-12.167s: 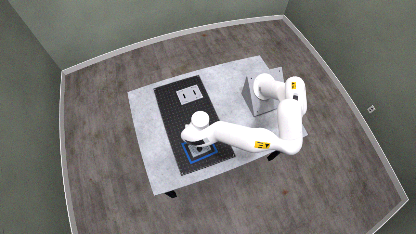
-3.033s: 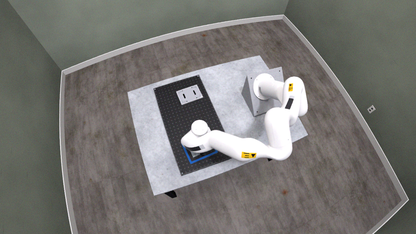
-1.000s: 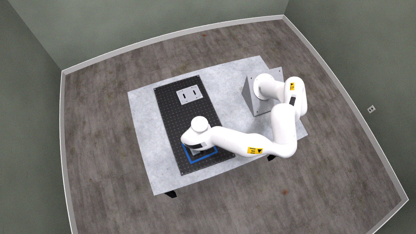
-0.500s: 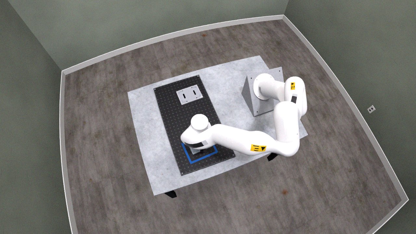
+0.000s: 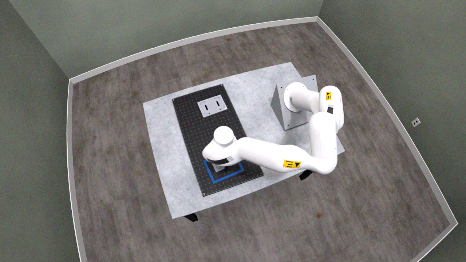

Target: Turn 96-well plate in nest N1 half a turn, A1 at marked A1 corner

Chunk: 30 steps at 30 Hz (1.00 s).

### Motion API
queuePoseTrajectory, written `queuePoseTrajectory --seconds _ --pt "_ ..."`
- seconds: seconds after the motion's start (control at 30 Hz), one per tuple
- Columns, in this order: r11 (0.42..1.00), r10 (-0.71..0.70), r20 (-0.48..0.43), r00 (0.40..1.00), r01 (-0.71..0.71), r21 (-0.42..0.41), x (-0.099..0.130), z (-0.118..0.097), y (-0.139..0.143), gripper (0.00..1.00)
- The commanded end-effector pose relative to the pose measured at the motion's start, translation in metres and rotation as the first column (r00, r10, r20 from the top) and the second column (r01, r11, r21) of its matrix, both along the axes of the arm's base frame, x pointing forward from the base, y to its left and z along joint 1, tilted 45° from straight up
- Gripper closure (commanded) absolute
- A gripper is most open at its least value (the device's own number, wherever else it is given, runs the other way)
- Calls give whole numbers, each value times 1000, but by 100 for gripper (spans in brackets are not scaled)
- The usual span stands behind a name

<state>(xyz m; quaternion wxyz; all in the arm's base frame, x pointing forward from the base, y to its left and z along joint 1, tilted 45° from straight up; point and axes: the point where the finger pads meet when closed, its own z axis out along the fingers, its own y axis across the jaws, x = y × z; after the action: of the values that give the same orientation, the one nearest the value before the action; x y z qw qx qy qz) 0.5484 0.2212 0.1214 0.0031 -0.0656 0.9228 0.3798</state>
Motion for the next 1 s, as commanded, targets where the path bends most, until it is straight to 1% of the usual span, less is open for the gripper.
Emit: queuePoseTrajectory --seconds 0.0,0.17,0.33,0.5,0.57,0.77,0.97 --pt "1000 -1 2 1000 1 0 1 1 -1 100" --pt "1000 -1 2 1000 1 0 1 1 -1 100" --pt "993 117 119 986 -118 0 -1 -10 -13 100" --pt "972 230 233 945 -234 -13 -3 -21 -25 100" --pt "972 230 233 945 -234 -13 -3 -21 -25 100" --pt "930 357 362 861 -365 -48 -5 -35 -40 100" --pt "870 468 479 743 -483 -100 -8 -48 -54 100"
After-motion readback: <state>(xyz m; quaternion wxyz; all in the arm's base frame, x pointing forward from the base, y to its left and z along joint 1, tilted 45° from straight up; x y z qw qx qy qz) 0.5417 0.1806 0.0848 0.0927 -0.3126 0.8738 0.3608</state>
